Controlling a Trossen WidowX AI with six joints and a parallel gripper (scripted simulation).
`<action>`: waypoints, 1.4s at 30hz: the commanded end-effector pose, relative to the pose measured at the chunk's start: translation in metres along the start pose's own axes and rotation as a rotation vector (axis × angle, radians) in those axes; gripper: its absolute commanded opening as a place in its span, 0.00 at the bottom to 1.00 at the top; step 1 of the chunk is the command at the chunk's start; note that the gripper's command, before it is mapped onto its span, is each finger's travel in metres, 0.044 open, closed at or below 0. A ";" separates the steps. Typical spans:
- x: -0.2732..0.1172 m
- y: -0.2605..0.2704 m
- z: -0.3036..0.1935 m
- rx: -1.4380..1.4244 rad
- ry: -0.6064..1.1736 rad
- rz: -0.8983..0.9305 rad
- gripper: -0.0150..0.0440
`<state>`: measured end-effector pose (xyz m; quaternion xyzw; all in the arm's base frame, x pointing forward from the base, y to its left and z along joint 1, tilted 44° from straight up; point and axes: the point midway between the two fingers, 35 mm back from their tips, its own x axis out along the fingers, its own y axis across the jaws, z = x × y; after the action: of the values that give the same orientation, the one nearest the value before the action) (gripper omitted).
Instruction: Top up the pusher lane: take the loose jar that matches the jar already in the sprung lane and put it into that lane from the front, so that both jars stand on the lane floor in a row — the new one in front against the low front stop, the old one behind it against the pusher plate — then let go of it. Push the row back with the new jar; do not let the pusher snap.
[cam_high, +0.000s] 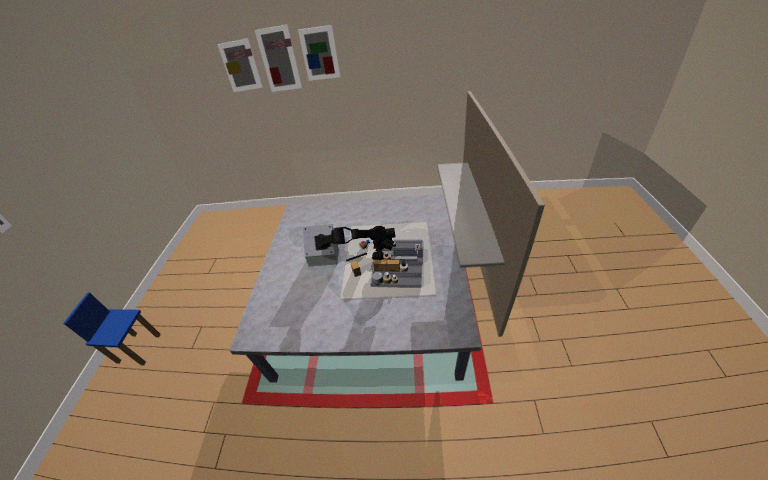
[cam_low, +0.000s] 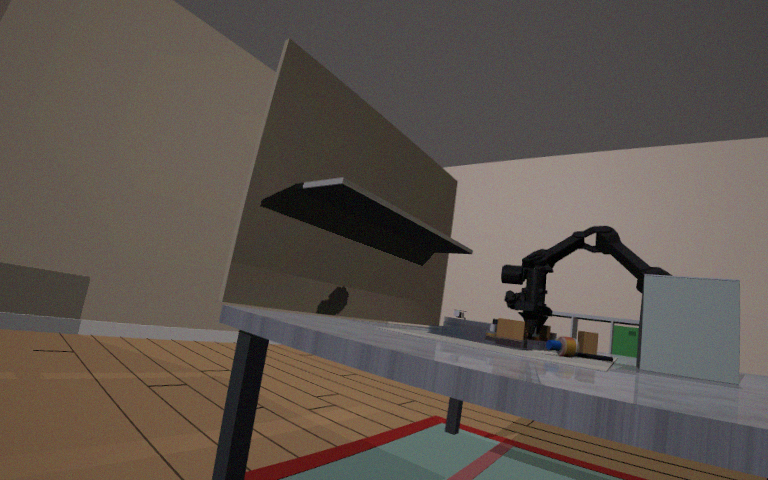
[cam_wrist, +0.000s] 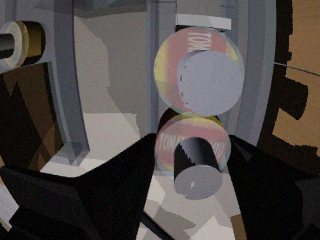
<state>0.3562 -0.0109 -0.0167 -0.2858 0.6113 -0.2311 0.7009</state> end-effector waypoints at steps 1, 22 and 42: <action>0.001 -0.001 0.003 0.009 -0.015 -0.007 0.25; 0.001 -0.001 0.000 0.009 -0.015 -0.007 0.25; 0.001 -0.001 -0.004 0.009 -0.014 -0.007 0.25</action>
<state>0.3519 -0.0118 -0.0179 -0.2860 0.6080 -0.2310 0.7037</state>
